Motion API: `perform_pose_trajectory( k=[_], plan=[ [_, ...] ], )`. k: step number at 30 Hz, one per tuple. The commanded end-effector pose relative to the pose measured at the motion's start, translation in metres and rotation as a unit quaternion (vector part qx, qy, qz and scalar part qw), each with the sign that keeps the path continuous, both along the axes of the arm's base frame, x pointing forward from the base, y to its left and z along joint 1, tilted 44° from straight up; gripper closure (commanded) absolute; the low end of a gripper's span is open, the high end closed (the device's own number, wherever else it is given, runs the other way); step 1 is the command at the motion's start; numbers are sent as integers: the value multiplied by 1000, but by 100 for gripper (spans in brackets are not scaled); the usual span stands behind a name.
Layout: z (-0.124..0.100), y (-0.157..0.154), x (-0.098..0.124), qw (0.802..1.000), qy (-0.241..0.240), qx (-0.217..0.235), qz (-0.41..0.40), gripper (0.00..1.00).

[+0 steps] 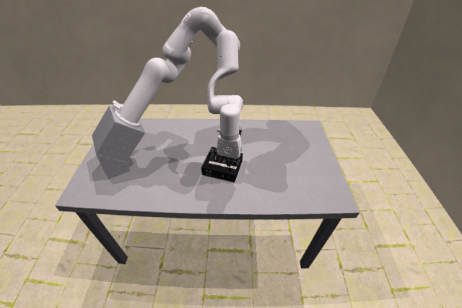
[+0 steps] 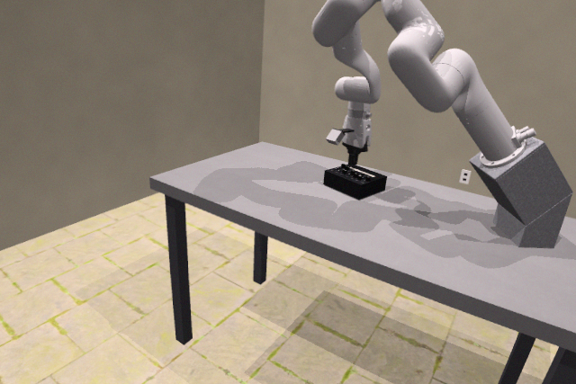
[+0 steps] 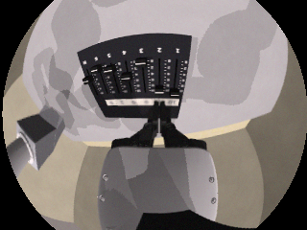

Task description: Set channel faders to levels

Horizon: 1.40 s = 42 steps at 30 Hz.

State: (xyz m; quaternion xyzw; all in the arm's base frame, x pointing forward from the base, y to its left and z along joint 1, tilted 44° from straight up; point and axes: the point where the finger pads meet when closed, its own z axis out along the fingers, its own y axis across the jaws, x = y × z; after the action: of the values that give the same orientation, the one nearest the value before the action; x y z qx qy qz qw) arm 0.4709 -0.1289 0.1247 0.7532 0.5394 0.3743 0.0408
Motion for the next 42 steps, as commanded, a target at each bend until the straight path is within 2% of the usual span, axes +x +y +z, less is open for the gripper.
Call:
perform_pose_trajectory(
  k=[1,42],
  plan=[
    [-1,0,2,1000,-1,-1,-1,100],
    [-5,5,7,1000,-1,-1,-1,100]
  ],
)
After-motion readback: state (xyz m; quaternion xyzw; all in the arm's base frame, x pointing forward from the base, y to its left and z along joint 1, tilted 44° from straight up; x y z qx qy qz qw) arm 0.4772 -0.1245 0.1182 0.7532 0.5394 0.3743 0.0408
